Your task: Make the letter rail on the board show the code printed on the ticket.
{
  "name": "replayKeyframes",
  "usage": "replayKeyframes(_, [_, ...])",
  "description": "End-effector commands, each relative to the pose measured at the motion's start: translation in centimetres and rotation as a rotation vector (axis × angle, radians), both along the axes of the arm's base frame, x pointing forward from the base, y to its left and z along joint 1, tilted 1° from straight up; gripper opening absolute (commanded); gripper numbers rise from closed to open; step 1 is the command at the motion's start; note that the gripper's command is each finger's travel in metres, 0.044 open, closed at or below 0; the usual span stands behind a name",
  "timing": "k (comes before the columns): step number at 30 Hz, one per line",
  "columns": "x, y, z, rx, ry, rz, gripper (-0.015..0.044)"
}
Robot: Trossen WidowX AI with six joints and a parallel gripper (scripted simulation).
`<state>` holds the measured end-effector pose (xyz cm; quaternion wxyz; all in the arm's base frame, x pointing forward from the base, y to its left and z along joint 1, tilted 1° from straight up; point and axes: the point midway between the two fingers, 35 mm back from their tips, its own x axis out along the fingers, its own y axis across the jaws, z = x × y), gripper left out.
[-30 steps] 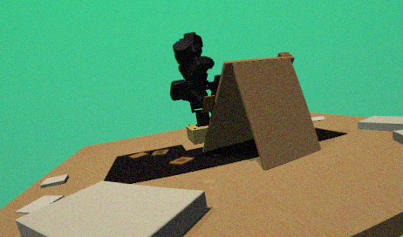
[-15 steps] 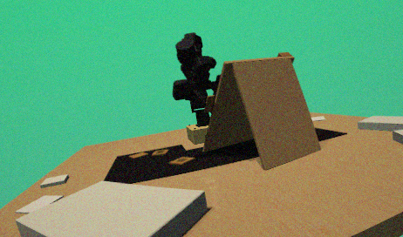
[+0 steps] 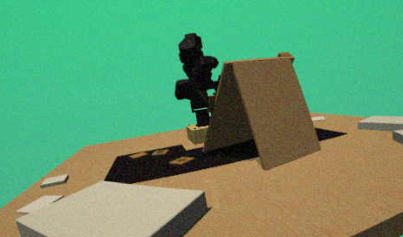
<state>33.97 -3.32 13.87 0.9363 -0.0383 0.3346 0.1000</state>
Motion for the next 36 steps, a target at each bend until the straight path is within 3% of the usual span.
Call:
replayKeyframes(1, [0.0,0.2,0.0,0.001,0.000,-0.003,0.0000])
replayKeyframes(36, [-0.4,1.9,0.0,0.003,0.000,-0.003,0.0000])
